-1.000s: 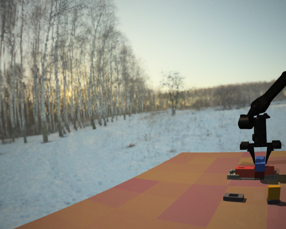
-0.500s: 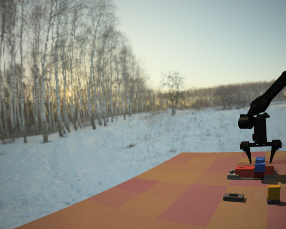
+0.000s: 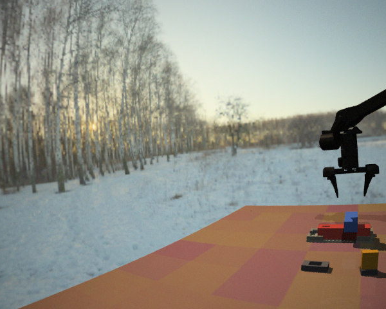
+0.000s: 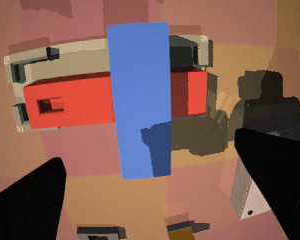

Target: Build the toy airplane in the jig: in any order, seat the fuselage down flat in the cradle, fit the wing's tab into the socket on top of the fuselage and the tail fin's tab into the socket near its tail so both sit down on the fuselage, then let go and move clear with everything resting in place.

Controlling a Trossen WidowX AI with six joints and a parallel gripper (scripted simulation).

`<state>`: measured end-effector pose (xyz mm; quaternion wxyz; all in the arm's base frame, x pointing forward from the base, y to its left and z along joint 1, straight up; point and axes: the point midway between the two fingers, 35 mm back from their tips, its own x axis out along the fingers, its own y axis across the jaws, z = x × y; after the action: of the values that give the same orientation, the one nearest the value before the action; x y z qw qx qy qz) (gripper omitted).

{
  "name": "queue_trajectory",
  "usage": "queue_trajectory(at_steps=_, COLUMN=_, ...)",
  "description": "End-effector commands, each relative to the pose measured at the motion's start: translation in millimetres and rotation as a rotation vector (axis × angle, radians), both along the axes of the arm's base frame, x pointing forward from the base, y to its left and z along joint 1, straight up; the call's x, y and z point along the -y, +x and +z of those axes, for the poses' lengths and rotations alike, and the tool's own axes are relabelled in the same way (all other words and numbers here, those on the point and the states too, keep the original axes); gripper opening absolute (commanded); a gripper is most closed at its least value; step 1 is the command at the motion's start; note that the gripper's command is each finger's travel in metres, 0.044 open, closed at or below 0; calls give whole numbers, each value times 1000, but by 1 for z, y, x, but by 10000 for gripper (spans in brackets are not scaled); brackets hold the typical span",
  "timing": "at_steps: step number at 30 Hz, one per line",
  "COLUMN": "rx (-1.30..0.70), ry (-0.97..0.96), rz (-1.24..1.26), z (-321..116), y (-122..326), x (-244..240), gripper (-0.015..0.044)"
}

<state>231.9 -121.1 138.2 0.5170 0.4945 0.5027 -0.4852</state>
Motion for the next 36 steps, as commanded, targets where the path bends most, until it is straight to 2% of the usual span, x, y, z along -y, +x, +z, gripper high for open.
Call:
queue_trajectory(at_steps=1, rx=2, ry=-9, rz=272, z=3, y=1, x=1, gripper=440)
queue_trajectory(at_steps=13, rx=-5, ry=-39, rz=1467, z=0, y=2, x=1, gripper=440)
queue_trajectory(at_steps=16, rx=-6, ry=-43, rz=1610, z=0, y=2, x=1, gripper=440)
queue_trajectory(at_steps=36, rx=-6, ry=-43, rz=1620, z=0, y=2, x=1, gripper=440)
